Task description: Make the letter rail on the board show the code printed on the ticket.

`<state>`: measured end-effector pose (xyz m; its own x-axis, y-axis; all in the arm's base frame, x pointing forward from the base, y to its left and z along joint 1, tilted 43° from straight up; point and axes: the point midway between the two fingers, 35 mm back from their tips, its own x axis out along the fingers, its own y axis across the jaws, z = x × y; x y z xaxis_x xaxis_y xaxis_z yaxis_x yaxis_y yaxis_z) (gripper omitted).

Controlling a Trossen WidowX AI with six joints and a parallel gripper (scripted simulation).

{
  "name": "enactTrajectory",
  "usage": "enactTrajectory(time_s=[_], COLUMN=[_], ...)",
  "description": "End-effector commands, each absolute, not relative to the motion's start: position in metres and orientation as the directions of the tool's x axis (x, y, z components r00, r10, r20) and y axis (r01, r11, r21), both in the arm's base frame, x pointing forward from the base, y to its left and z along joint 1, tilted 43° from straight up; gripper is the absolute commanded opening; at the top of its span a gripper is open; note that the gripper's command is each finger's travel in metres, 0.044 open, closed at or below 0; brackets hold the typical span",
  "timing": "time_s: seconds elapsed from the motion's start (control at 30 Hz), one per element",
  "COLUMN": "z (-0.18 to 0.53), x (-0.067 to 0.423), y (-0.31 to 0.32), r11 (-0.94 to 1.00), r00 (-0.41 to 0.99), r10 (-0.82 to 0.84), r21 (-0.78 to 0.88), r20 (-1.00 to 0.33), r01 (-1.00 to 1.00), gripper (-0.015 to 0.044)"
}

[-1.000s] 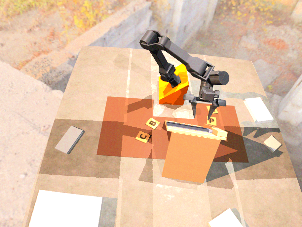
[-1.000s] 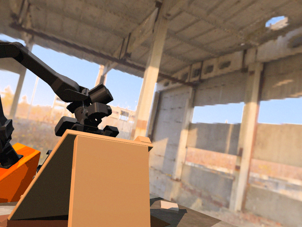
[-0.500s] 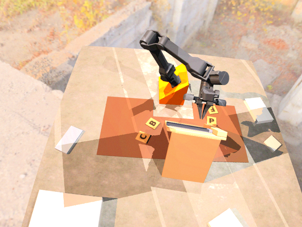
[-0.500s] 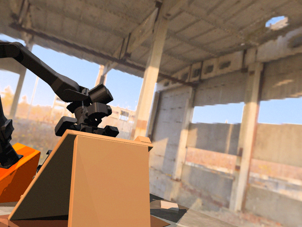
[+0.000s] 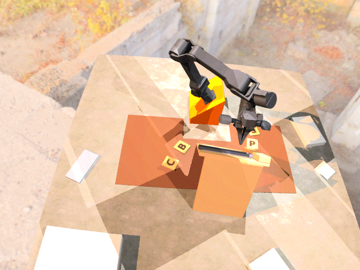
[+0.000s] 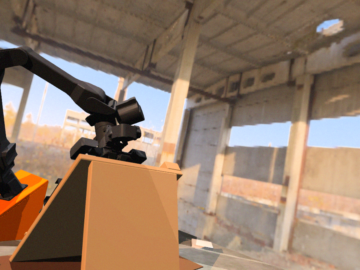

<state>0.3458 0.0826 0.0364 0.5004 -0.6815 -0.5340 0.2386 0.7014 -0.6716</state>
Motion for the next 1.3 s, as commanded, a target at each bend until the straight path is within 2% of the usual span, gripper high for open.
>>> enactTrajectory(time_s=[0.0, 0.2, 0.27, 1.27], z=[0.045, 0.068, 0.071, 0.068], x=[0.357, 0.355, 0.353, 0.360], y=[0.073, 0.056, 0.054, 0.048], r11=[0.711, 0.696, 0.693, 0.692], r00=[0.328, 0.052, 0.019, 0.019], r10=[-0.700, -0.699, -0.695, -0.696], r21=[-0.658, -0.661, -0.663, -0.663], r20=[-0.634, -0.714, -0.718, -0.718], r01=[0.247, 0.279, 0.284, 0.284], gripper=[0.0000, 0.0000, 0.0000, 0.0000])
